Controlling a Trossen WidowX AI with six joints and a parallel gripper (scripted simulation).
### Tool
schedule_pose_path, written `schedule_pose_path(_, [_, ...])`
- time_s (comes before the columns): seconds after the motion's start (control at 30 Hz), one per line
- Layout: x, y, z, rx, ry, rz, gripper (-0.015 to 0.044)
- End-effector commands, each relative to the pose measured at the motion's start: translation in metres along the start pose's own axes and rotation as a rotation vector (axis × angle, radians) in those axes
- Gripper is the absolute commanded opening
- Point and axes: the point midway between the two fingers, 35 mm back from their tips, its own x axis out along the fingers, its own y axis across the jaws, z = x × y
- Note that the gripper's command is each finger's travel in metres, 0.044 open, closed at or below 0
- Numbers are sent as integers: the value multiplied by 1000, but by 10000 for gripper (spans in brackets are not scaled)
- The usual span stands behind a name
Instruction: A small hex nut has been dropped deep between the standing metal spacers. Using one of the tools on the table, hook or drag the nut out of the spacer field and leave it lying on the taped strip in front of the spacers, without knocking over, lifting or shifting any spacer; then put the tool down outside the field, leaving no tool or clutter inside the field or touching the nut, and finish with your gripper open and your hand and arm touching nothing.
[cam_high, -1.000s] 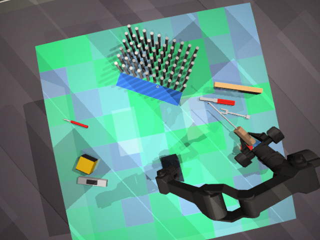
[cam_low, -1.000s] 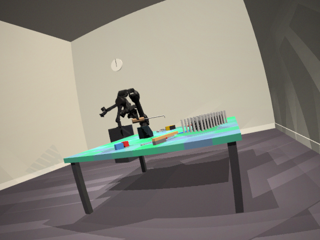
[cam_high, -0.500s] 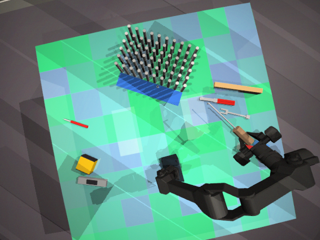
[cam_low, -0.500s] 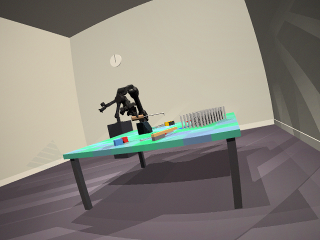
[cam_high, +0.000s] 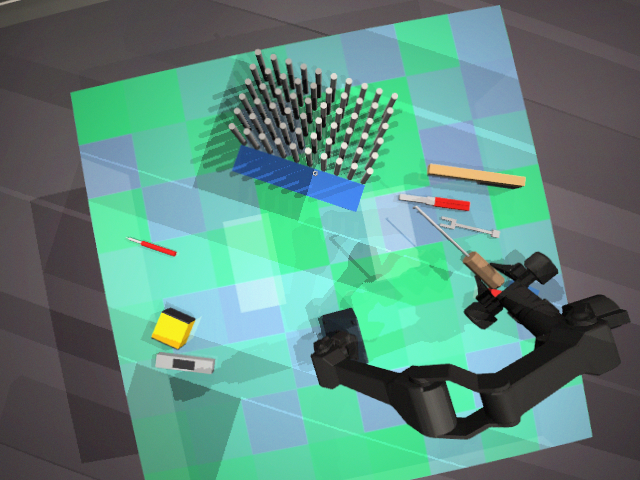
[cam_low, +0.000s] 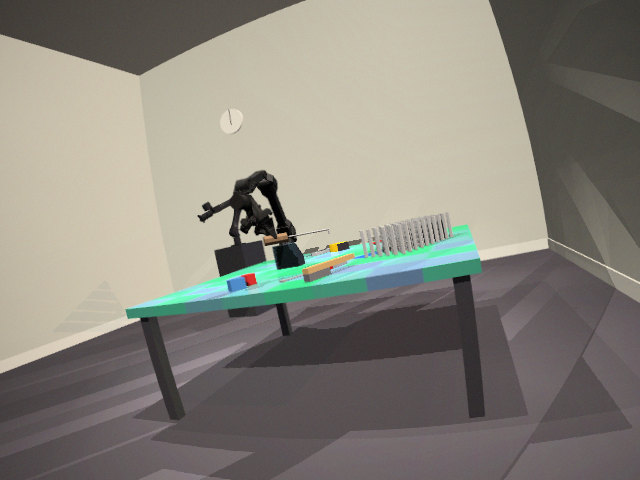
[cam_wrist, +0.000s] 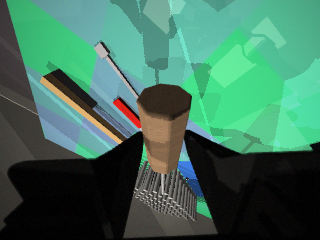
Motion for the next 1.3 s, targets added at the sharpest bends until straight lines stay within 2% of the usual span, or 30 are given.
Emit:
schedule_pose_path(0.0, [6, -2, 1, 8, 11, 0, 0])
schedule_pose_path(1.27, [37, -10, 15, 8, 11, 0, 0])
